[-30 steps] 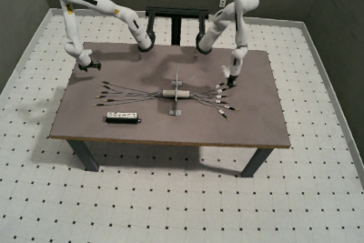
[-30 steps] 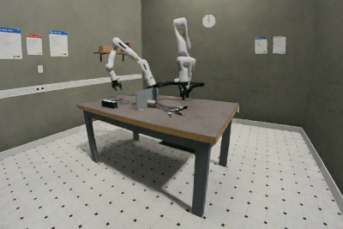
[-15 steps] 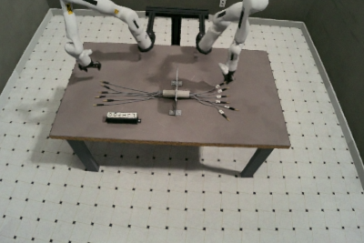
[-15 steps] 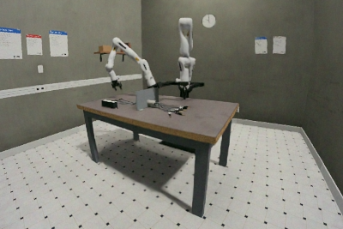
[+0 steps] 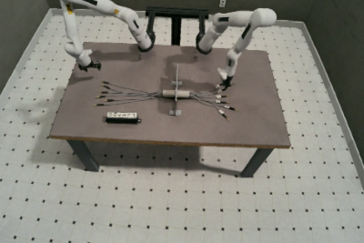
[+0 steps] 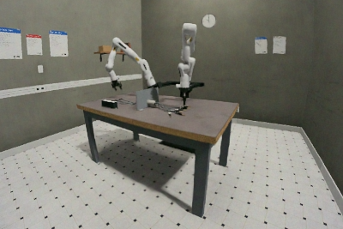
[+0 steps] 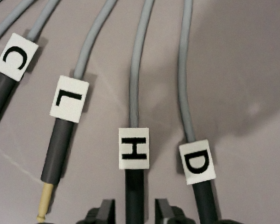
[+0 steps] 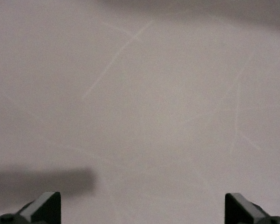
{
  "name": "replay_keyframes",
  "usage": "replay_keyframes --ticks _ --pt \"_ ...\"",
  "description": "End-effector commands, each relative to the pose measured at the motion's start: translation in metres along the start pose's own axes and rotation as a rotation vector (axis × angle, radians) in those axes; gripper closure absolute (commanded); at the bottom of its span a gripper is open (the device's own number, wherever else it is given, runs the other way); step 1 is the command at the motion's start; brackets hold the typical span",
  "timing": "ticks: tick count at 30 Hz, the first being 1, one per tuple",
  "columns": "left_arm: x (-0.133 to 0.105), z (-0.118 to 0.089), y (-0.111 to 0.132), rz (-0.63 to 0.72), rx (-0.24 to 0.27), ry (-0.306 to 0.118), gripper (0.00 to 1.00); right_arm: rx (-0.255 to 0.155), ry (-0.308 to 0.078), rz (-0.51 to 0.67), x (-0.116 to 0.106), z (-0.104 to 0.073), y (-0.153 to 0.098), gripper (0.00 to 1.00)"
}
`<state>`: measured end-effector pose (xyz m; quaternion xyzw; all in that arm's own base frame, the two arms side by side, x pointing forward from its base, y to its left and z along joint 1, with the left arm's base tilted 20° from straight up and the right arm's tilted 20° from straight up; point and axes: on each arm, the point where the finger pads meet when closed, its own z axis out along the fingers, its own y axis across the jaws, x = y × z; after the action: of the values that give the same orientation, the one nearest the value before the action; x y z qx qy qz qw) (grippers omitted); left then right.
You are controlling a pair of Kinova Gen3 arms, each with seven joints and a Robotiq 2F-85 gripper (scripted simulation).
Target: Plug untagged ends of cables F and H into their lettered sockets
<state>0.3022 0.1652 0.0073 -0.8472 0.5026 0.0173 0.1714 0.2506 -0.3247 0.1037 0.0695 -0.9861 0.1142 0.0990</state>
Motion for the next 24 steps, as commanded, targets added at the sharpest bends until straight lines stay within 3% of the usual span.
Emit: replay_keyframes --ticks 1,2,3,19,20,24 --pt "-0.001 0.001 0.001 0.001 0.015 0.009 0.687 0.001 -0.001 0.0 0.0 -0.001 0.0 0.002" --pt "-0.001 0.001 0.001 0.001 0.015 0.009 0.687 0.001 -0.001 0.0 0.0 -0.001 0.0 0.002" --pt "-0.001 0.022 0.001 0.001 0.022 0.014 0.687 0.001 -0.001 0.0 0.0 -0.001 0.0 0.002" --pt "-0.001 0.022 0.001 0.001 0.022 0.014 0.687 0.001 -0.001 0.0 0.0 -0.001 0.0 0.002" --pt "-0.001 0.036 0.0 0.001 0.022 0.014 0.687 0.001 -0.001 0.0 0.0 -0.001 0.0 0.002" --pt "-0.001 0.036 0.0 0.001 0.022 0.014 0.687 0.001 -0.001 0.0 0.0 -0.001 0.0 0.002"
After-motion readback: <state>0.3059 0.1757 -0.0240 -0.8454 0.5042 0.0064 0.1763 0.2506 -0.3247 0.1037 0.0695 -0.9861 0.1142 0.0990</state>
